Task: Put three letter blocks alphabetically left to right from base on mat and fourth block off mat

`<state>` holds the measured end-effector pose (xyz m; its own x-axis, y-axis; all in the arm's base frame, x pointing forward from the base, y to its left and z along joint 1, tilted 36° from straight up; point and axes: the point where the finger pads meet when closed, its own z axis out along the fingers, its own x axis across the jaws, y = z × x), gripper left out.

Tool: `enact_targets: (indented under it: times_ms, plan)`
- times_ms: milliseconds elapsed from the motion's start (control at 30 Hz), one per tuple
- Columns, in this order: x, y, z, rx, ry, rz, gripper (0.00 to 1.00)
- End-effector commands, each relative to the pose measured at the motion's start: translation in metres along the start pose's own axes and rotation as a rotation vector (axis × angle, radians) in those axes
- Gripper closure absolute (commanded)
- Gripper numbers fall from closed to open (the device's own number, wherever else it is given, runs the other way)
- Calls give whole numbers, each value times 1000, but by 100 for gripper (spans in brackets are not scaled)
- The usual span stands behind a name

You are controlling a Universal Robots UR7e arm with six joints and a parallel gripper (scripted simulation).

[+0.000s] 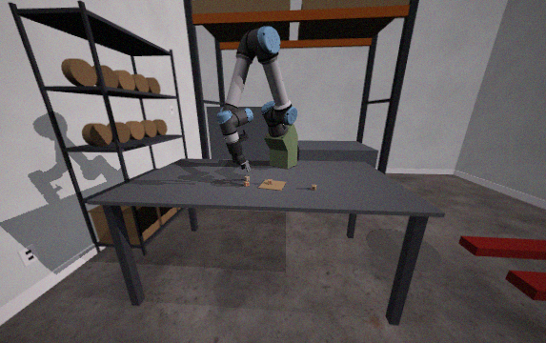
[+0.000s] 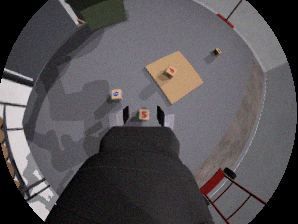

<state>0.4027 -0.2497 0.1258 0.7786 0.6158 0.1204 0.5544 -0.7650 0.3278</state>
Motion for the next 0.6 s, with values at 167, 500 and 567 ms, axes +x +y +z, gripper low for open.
enact_targets:
  times_ms: [167,500,567]
  plan:
    - [-32,-18,5,1,0,1,0]
    - [-77,-53,15,-1,0,2,0]
    - [-77,-53,15,-1,0,2,0]
